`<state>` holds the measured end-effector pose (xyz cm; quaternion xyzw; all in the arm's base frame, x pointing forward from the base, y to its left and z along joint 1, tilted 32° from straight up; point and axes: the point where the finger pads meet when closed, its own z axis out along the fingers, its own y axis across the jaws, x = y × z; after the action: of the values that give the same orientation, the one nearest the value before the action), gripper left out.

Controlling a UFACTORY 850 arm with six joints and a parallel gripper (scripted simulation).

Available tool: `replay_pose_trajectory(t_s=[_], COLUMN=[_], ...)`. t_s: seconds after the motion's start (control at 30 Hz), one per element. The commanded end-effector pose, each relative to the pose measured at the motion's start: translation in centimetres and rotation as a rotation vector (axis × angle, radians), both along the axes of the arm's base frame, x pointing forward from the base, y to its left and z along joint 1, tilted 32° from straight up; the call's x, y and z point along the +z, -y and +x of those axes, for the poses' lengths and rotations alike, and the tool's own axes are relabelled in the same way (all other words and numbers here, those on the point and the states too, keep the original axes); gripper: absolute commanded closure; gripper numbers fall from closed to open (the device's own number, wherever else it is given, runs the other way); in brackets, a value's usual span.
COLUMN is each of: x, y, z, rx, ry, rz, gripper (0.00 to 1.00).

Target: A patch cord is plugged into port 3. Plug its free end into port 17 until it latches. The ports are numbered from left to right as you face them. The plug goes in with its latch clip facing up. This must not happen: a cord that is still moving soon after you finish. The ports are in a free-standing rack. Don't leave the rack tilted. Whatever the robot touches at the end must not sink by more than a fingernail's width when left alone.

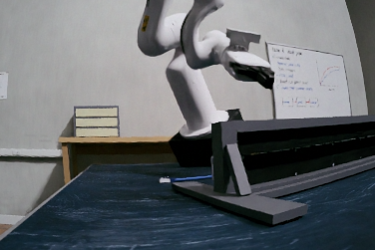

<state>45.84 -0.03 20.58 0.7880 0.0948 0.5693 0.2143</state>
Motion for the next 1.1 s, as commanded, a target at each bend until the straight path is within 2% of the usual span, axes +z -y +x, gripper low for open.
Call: replay_pose_trajectory(t_s=[0.0, 0.53, 1.07], x=[0.7, 1.0, 0.2], y=[1.4, 2.0, 2.7], z=[-0.1, 0.1, 2.8], rx=[0.004, 0.004, 0.004], ry=[-0.001, -0.001, -0.001], rz=[0.002, 0.002, 0.002], gripper=[1.0, 1.0, 1.0])
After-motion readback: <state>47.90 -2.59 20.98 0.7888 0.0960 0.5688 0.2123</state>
